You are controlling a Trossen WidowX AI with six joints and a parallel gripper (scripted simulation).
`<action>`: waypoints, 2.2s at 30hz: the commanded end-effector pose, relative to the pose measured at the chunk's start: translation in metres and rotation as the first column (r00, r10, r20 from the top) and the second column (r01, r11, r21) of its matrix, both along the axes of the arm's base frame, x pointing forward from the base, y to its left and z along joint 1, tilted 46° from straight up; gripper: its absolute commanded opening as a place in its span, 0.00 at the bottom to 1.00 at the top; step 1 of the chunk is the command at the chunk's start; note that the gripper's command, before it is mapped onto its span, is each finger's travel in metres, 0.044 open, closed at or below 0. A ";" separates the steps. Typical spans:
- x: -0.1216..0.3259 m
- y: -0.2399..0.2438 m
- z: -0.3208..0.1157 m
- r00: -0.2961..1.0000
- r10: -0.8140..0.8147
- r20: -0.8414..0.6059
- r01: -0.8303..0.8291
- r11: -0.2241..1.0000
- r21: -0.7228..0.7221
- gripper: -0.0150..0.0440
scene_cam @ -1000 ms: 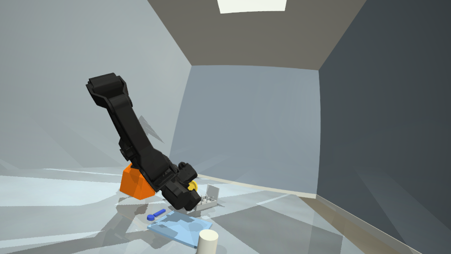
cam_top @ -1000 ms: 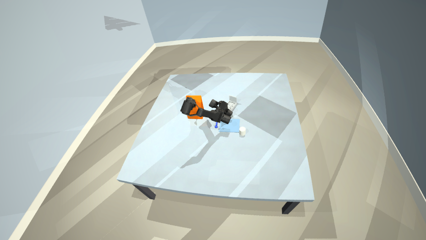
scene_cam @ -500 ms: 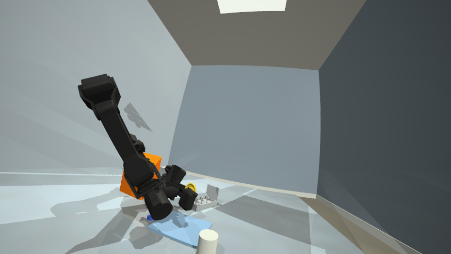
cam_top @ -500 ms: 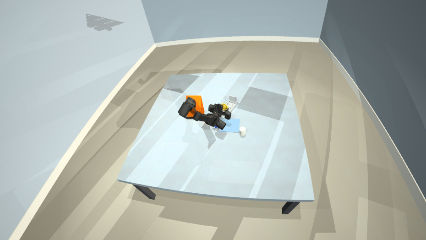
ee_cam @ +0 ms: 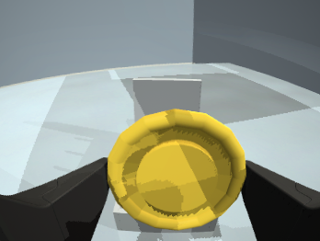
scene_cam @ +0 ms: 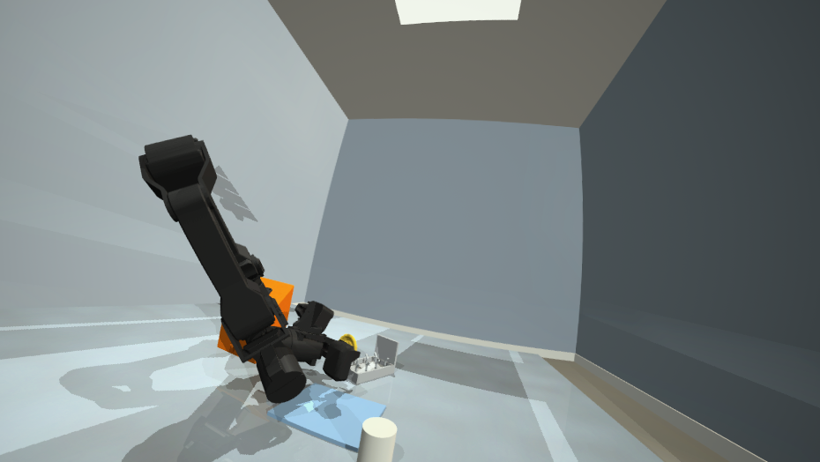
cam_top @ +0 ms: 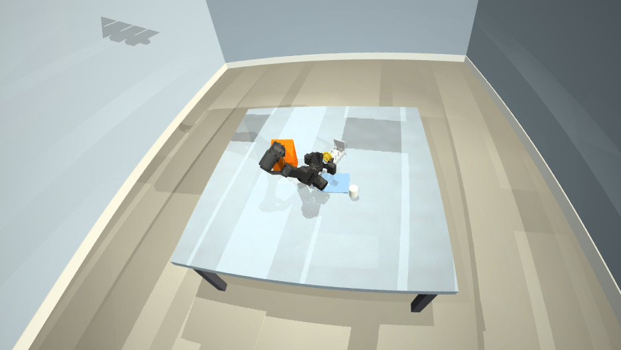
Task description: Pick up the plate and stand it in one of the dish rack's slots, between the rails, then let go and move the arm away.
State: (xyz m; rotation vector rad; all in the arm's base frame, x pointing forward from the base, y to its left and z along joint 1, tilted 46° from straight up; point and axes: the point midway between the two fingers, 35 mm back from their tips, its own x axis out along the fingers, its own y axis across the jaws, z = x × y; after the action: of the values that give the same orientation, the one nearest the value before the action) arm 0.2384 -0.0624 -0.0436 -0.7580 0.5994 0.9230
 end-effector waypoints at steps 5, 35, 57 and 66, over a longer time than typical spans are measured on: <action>0.004 0.008 -0.009 1.000 -0.002 -0.012 0.002 1.000 0.009 0.25; 0.019 0.019 -0.042 1.000 0.013 0.016 -0.013 1.000 0.005 0.25; 0.018 0.018 -0.044 1.000 0.012 0.011 -0.012 1.000 0.000 0.57; 0.018 0.018 -0.044 1.000 0.012 0.011 -0.012 1.000 0.000 0.93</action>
State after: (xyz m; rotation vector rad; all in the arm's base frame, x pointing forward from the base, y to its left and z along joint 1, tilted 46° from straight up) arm 0.2562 -0.0446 -0.0872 -0.7667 0.5863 0.9291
